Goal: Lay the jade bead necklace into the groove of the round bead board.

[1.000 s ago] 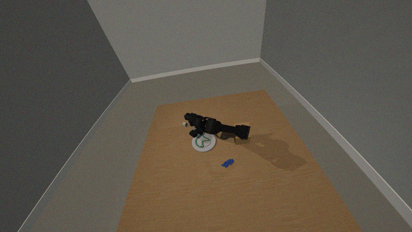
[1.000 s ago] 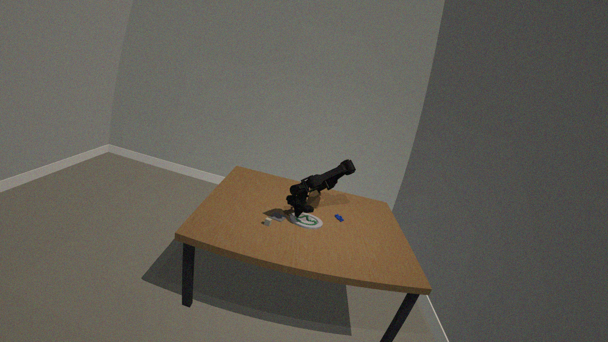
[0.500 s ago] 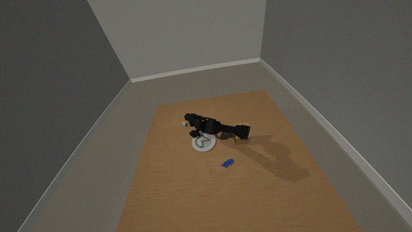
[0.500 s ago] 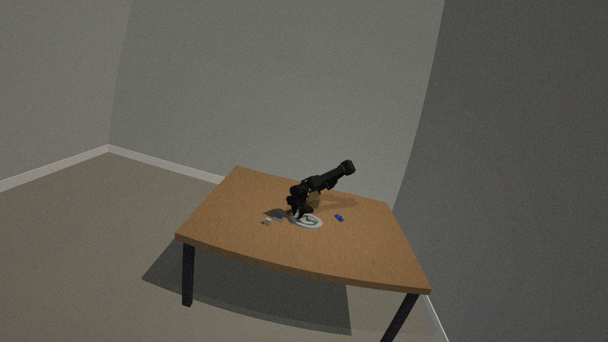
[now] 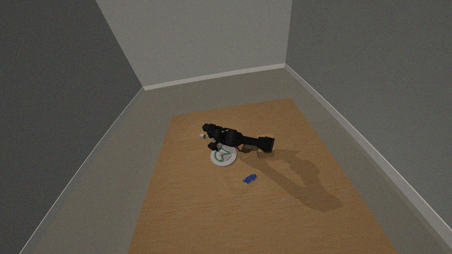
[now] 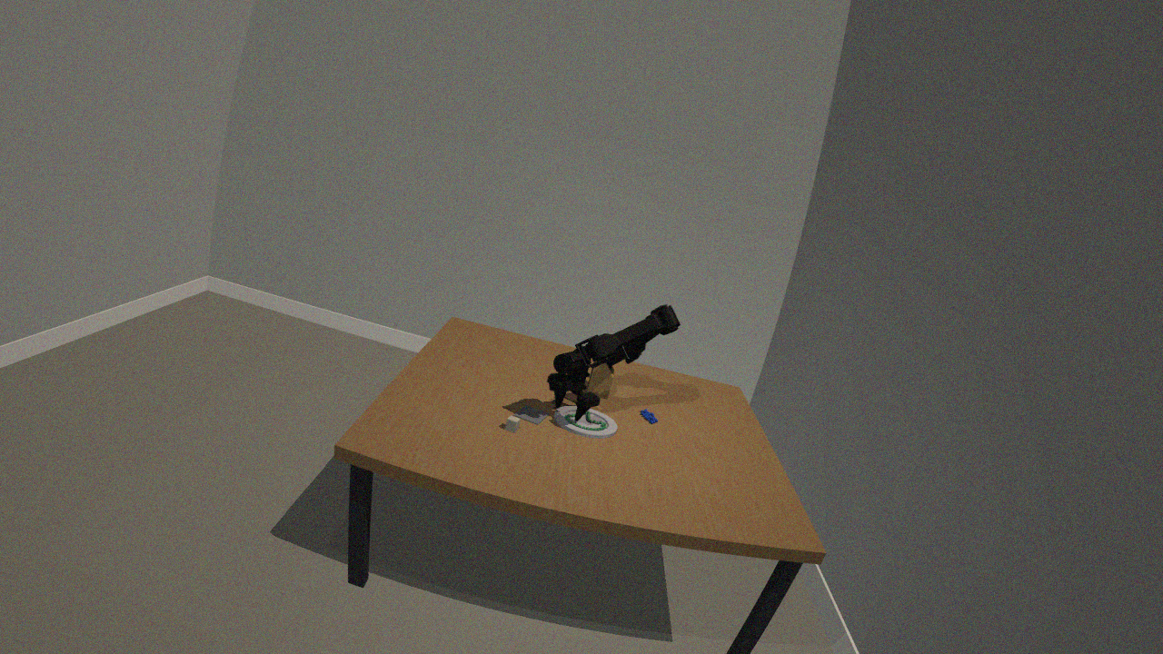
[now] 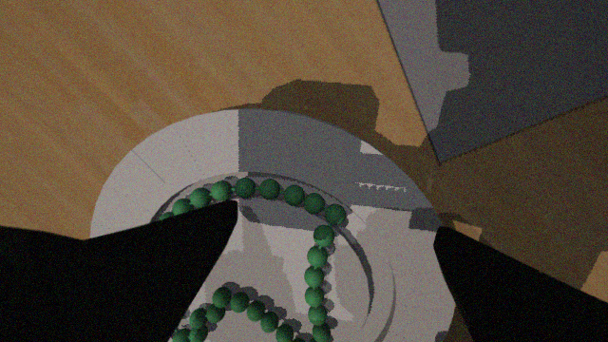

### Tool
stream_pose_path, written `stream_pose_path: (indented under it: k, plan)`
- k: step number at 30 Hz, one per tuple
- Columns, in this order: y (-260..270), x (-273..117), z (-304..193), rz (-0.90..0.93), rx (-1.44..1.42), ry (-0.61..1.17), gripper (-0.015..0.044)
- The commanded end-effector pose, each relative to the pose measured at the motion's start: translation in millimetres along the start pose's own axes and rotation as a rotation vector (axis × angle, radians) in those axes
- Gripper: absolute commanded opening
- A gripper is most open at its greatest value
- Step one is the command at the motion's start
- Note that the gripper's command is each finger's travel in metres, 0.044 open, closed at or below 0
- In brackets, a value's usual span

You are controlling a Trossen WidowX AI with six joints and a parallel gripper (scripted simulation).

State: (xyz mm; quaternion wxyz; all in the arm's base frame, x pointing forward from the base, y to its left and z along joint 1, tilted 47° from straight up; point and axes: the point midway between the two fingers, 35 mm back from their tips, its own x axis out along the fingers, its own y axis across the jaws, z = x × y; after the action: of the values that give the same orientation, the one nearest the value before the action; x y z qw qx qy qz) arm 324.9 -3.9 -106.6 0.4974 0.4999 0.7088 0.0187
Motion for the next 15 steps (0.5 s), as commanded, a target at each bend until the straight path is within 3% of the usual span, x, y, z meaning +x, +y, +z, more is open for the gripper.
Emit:
stream_pose_path:
  k: [1,11,15]
  plan:
    - [1,-1,0,-0.001,-0.006,-0.003,0.0440]
    - [1,-1,0,-0.001,-0.006,-0.003,0.0440]
    - [2,-18,-4,-0.002,0.140,-0.004,0.0335]
